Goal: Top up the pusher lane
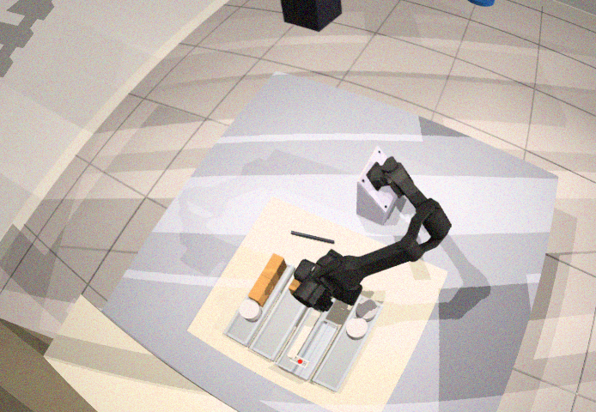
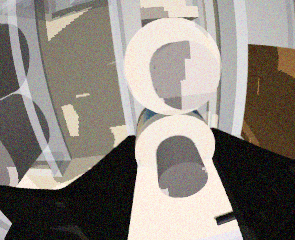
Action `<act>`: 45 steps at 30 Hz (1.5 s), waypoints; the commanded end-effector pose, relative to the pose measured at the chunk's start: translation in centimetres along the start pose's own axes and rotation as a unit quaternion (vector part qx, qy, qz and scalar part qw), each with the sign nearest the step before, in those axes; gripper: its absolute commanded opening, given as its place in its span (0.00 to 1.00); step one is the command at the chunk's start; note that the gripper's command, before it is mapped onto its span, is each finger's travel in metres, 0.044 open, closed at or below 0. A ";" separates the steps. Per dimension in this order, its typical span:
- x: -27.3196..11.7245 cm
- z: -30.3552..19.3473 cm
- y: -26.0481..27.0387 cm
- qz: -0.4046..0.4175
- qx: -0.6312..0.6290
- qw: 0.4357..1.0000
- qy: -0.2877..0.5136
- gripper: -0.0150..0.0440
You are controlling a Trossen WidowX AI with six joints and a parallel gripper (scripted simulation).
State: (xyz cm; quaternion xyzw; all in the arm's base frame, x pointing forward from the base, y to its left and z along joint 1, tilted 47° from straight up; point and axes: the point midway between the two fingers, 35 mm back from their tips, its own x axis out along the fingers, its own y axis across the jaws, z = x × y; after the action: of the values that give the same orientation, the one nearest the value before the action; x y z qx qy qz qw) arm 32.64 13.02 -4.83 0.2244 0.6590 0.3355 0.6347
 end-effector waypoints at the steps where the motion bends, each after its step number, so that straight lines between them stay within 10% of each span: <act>1: 0.0 0.1 0.2 0.003 -0.004 1.000 -0.004 0.25; 30: 0.0 -0.4 0.0 0.003 -0.004 1.000 -0.004 0.25; 42: 0.0 -0.3 0.0 0.003 -0.004 1.000 -0.004 0.78; 45: -0.2 -0.3 0.0 0.003 -0.004 1.000 -0.004 0.78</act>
State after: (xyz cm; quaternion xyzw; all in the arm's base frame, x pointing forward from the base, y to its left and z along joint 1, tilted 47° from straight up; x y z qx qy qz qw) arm 32.30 12.99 -4.90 0.2246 0.6556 0.3383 0.6367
